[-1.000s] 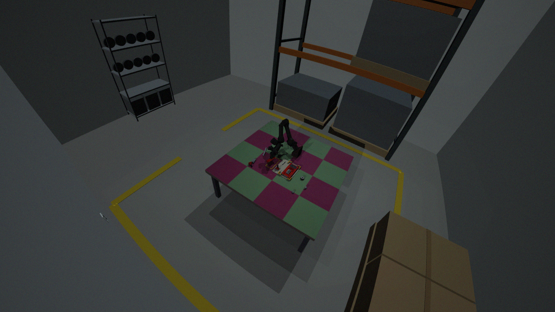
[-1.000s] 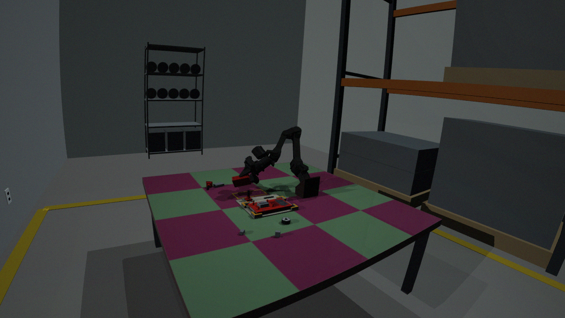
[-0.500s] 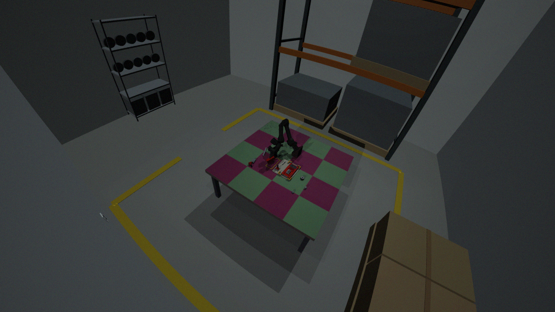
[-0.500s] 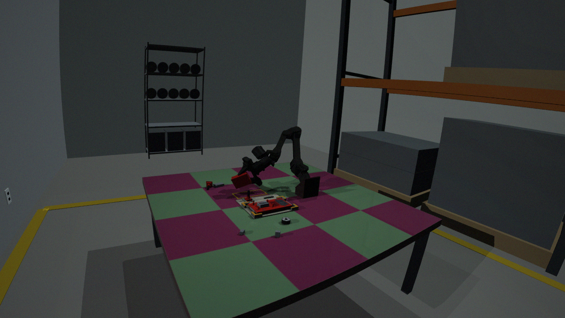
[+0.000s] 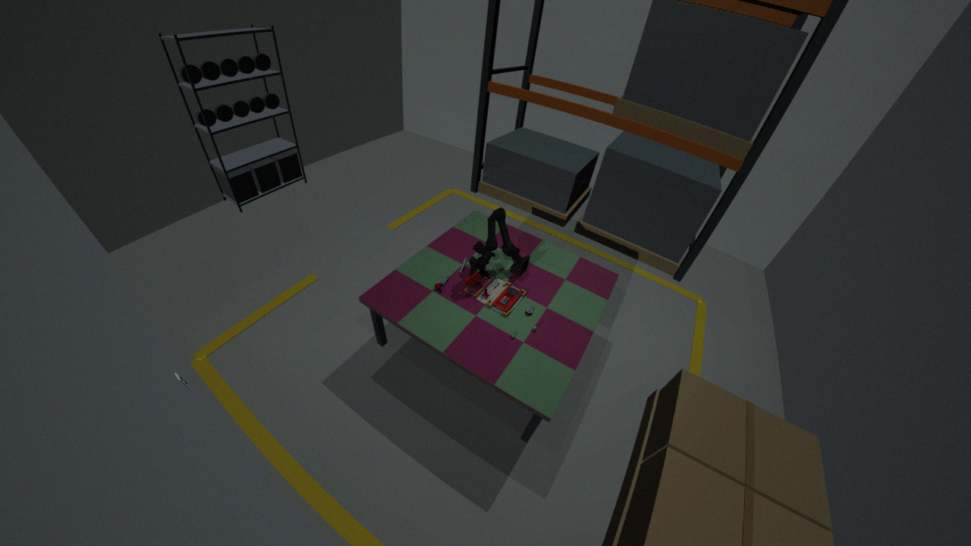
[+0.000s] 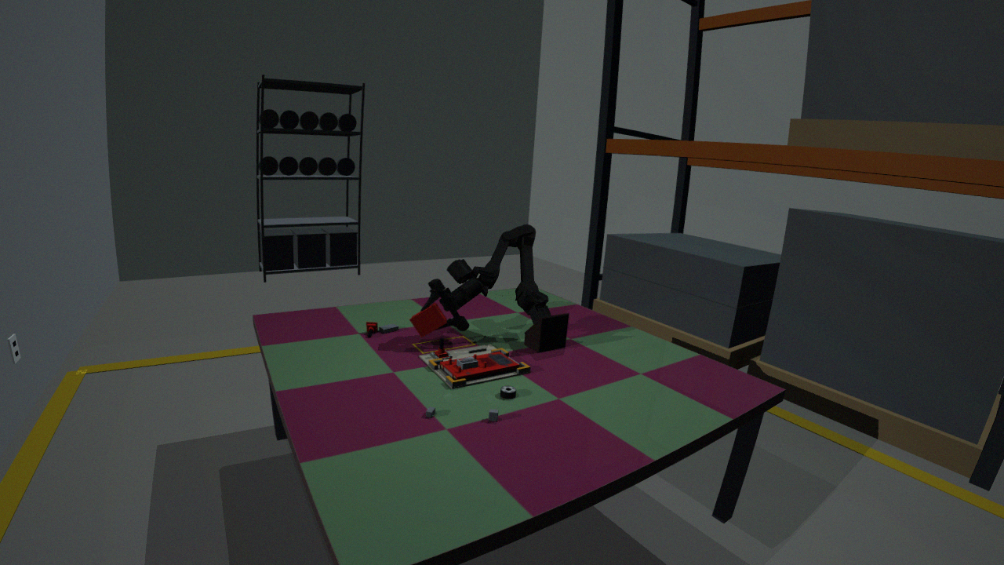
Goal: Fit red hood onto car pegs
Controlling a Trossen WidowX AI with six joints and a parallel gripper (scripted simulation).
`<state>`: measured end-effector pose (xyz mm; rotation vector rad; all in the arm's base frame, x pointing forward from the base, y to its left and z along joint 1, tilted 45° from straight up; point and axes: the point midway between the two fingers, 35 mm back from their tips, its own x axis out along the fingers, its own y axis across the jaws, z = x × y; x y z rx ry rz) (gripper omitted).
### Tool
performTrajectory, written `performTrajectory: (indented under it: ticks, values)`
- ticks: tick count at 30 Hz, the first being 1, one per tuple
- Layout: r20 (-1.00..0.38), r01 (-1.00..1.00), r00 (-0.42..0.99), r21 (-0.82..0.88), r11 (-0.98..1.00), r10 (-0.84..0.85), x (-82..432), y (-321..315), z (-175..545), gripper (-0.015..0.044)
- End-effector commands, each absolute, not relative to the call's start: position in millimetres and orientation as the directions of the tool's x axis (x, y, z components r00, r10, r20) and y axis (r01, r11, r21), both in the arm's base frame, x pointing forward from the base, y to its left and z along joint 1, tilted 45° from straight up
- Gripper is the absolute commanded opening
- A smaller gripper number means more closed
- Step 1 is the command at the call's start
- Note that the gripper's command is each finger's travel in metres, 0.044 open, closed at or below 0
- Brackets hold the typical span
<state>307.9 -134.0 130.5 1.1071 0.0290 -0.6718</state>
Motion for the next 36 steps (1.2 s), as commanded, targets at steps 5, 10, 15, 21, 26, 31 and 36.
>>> performTrajectory:
  ticks: [5,10,15,21,26,31,36]
  values:
    - [-0.343,0.431,0.806,0.899,0.081,-0.483,307,-136,128,0.0]
    - [-0.343,0.365,0.806,0.93,-0.051,-0.483,306,-138,126,0.0]
    - [-0.343,0.289,0.806,0.939,-0.185,-0.483,304,-141,122,0.0]
    - [-0.343,0.188,0.805,0.921,-0.342,-0.483,301,-147,116,0.0]
    - [-0.344,0.098,0.805,0.88,-0.464,-0.483,297,-153,109,0.0]
    - [-0.344,0.005,0.805,0.819,-0.574,-0.483,291,-161,100,0.0]
    - [-0.342,-0.045,0.805,0.78,-0.625,-0.484,287,-165,96,0.0]
